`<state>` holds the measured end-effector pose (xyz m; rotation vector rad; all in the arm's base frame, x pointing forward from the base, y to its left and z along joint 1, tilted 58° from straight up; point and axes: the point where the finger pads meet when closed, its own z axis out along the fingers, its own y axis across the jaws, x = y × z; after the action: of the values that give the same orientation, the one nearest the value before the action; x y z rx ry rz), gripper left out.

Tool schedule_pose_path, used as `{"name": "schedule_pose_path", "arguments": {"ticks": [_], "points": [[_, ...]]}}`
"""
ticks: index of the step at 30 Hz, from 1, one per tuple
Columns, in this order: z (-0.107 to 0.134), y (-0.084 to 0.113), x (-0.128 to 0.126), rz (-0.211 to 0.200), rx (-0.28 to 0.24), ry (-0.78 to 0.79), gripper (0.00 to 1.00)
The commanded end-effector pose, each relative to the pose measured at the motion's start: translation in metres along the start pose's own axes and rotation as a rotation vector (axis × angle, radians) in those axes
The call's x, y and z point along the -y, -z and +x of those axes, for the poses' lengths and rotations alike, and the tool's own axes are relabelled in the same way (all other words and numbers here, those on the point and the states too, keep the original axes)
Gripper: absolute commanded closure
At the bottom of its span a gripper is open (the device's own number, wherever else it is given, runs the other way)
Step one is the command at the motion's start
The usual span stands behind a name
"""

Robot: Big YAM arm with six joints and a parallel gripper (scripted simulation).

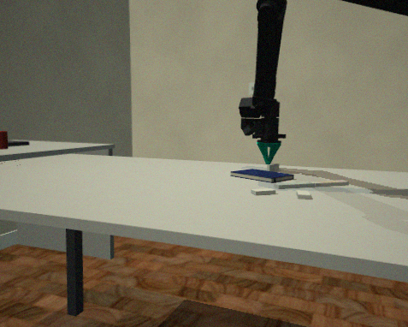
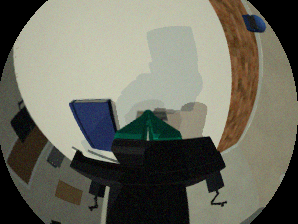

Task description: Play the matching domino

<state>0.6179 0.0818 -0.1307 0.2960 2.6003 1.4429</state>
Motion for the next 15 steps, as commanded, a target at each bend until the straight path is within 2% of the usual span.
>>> {"name": "schedule_pose_path", "arguments": {"ticks": [1, 11, 12, 15], "points": [[0.001, -0.007, -0.013, 0.000, -0.007, 0.021, 1.00], [0.003, -0.013, -0.018, 0.000, -0.014, 0.030, 1.00], [-0.002, 0.001, -0.003, 0.000, 0.004, 0.005, 1.00], [0.001, -0.004, -0.008, 0.001, -0.005, 0.012, 1.00]]}}
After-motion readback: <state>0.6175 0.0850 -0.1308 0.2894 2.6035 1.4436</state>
